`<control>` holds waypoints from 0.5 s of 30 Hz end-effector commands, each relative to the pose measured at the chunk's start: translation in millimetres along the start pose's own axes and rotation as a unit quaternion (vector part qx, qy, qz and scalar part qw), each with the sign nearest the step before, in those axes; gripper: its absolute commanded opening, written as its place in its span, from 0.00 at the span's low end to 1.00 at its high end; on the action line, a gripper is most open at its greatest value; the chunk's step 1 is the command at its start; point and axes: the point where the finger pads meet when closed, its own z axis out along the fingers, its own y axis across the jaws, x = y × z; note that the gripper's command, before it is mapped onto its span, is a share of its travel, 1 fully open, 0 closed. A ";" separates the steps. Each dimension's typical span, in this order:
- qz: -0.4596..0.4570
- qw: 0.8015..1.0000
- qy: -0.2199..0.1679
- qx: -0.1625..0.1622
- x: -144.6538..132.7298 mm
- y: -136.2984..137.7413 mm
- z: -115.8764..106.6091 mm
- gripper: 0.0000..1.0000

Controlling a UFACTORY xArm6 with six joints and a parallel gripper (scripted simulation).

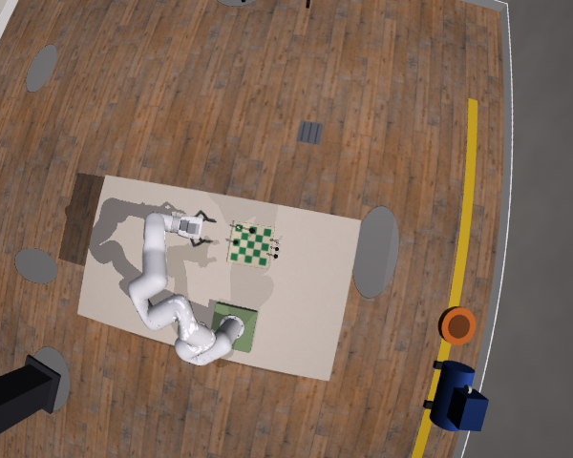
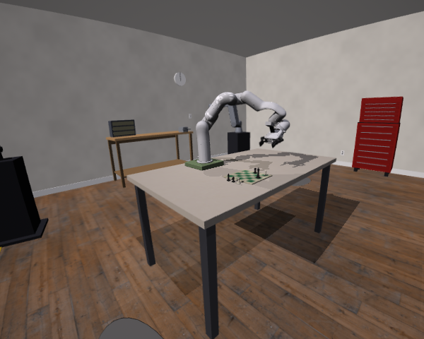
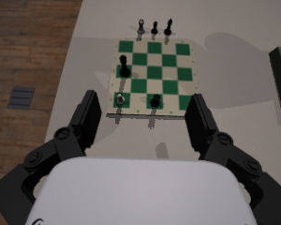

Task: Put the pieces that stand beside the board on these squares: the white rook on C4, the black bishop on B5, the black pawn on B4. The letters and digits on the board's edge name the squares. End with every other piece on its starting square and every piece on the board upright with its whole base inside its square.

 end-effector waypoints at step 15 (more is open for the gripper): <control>0.102 0.964 -0.242 -0.045 47.9 -4.6 120.2 1.00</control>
